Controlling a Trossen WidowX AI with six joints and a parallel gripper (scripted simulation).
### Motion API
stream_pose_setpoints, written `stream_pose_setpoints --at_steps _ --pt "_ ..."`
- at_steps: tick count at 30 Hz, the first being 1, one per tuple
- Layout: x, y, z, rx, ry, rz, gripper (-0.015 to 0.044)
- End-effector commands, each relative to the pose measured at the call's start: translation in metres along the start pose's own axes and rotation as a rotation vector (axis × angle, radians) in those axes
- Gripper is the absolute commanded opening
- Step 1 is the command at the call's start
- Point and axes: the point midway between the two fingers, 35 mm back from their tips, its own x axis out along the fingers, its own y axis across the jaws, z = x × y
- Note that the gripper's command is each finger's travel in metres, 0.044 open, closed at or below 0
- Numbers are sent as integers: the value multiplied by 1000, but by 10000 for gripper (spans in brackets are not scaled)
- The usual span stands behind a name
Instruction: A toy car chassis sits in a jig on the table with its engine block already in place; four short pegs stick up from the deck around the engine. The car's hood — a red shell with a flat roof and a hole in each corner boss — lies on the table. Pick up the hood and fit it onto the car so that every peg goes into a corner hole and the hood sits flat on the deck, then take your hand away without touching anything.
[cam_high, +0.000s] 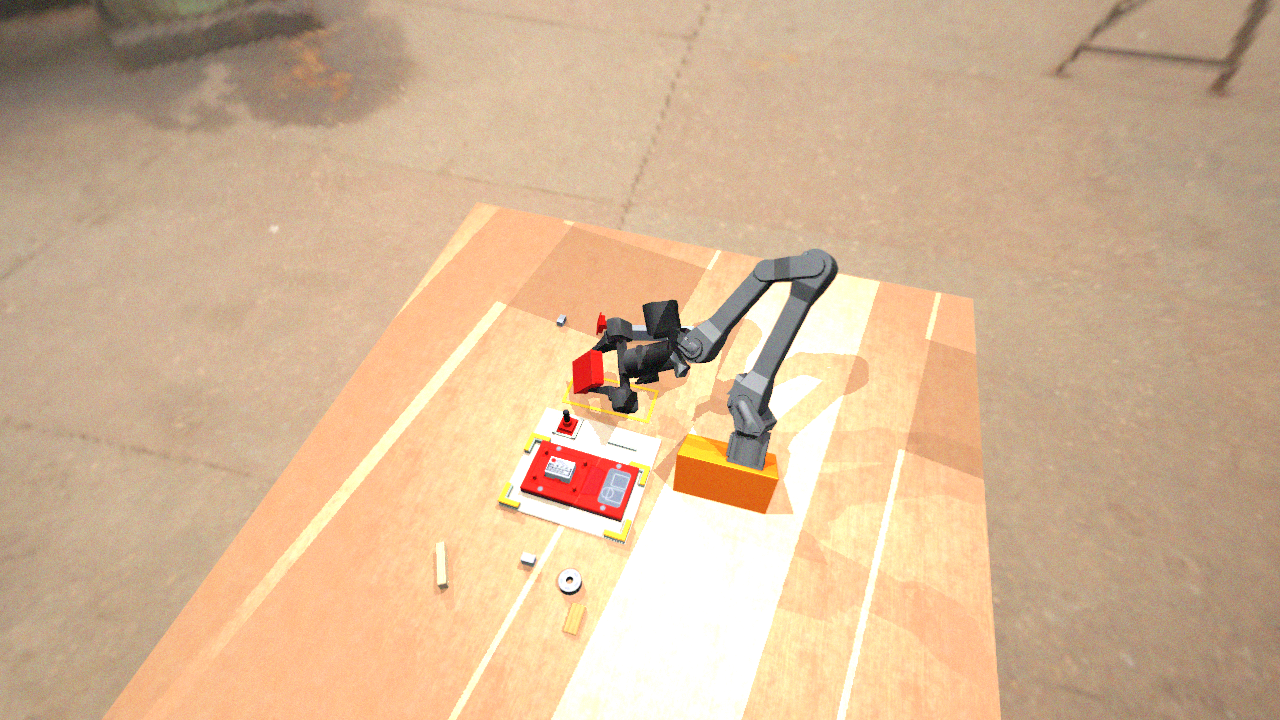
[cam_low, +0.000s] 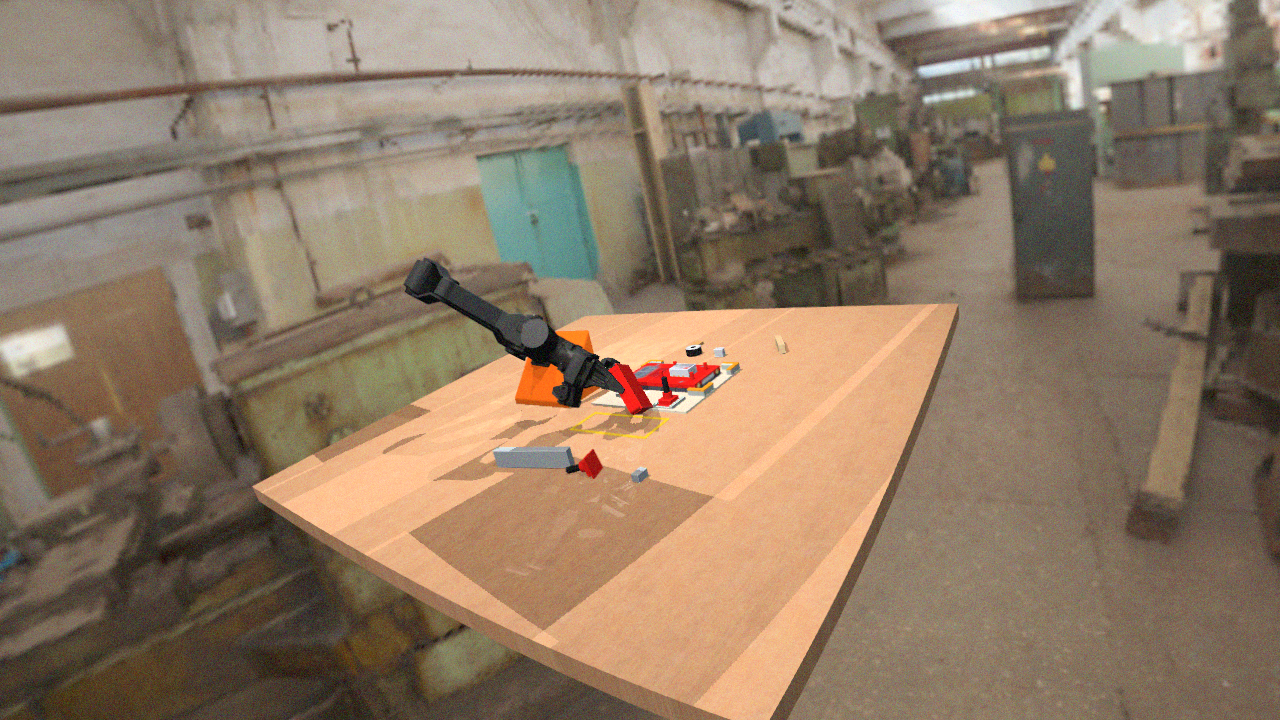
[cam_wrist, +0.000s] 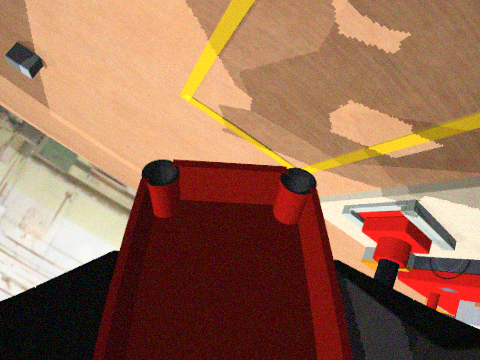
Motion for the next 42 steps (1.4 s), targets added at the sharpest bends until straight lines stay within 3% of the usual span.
stream_pose_setpoints --at_steps 1,13,19,36,42 --pt "1 -4 4 117 8 -3 0" --pt "7 -20 34 458 6 -5 0" --pt "7 -14 26 398 14 2 0" --pt "7 -14 26 420 27 4 440" --pt "0 -9 21 425 26 2 440"
